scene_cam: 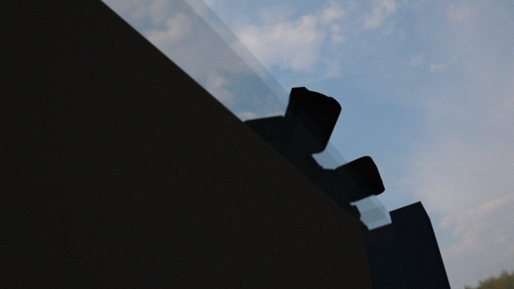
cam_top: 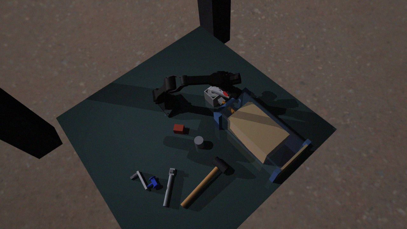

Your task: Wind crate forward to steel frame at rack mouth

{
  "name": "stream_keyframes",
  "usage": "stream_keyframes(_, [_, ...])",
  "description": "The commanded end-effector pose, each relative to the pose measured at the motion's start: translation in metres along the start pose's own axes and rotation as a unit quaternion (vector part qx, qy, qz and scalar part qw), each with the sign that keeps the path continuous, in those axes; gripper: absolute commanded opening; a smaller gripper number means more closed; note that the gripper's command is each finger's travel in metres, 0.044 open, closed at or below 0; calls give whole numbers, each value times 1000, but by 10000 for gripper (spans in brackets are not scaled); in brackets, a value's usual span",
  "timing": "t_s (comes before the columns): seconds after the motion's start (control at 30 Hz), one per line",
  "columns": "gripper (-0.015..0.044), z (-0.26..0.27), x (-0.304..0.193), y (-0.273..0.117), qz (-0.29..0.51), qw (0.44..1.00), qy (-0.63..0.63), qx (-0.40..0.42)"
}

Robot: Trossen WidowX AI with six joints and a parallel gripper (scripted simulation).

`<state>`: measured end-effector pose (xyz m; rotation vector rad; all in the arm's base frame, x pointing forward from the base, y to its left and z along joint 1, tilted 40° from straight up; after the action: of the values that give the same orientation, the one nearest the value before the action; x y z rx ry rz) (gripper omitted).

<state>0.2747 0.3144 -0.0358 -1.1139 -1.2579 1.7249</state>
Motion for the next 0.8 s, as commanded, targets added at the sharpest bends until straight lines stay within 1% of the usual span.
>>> stream_keyframes(0.0, [0,6,22,8,-16,1000,-14,1])
stream_keyframes(0.77, [0,19,44,15,-17,1000,-14,1])
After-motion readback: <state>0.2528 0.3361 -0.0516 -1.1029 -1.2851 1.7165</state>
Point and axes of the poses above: the point midway between the two fingers, 35 mm back from their tips, its own y axis out along the fingers, its own z axis across the jaws, x = y × z, the point moved 9 cm from there along -y, back along the fingers, and after that the axes turned 13 degrees about -y, right-handed, at the moved point
